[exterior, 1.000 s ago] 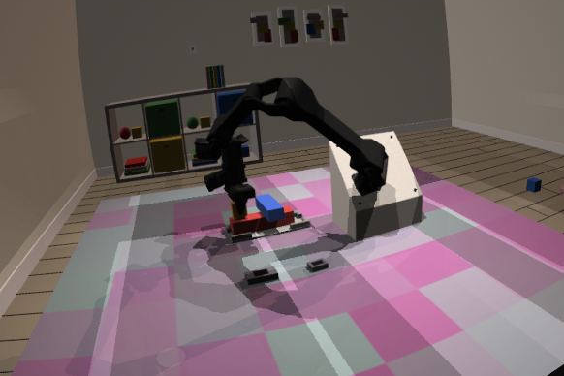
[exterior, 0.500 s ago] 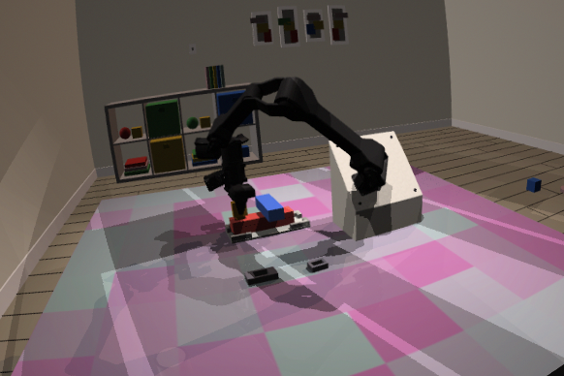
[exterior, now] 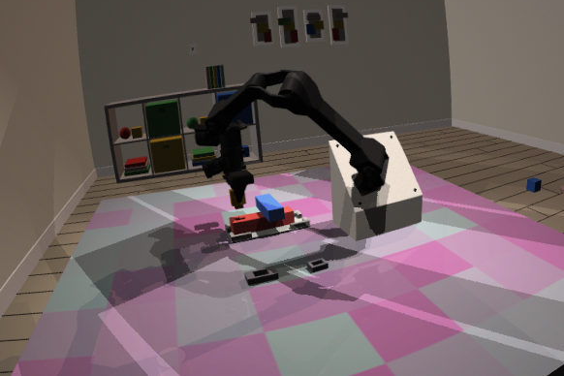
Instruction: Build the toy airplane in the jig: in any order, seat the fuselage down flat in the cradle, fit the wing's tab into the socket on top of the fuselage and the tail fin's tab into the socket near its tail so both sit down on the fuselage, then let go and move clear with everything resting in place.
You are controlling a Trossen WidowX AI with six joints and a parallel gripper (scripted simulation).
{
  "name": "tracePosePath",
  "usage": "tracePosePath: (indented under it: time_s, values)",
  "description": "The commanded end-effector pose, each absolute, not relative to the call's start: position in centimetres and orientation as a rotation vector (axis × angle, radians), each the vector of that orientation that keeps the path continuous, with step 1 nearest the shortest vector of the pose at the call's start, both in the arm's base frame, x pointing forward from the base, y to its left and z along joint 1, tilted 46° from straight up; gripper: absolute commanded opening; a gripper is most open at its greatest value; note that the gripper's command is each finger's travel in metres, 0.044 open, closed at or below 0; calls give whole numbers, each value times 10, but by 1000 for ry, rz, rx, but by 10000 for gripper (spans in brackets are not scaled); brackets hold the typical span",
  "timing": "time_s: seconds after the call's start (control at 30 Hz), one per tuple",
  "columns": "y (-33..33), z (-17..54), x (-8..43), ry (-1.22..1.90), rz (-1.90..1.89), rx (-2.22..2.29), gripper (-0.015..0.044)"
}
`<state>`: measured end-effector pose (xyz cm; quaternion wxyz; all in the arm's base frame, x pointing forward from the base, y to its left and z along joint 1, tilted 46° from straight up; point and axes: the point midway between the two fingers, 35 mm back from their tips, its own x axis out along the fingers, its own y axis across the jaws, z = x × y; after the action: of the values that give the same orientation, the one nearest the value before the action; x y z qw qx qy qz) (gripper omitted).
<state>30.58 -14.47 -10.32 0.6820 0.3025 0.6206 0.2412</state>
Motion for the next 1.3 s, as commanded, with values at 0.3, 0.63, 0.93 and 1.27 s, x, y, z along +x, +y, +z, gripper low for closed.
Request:
tracePosePath:
  time_s: [0.3, 0.63, 0.93, 1.27]
  values:
    - [-147, -101, 306, 1392, 540, 670, 65]
    - [-147, -101, 306, 1392, 540, 670, 65]
    - [-144, -102, 307, 1392, 540, 670, 65]
    - [-133, -114, 309, 1392, 541, 670, 65]
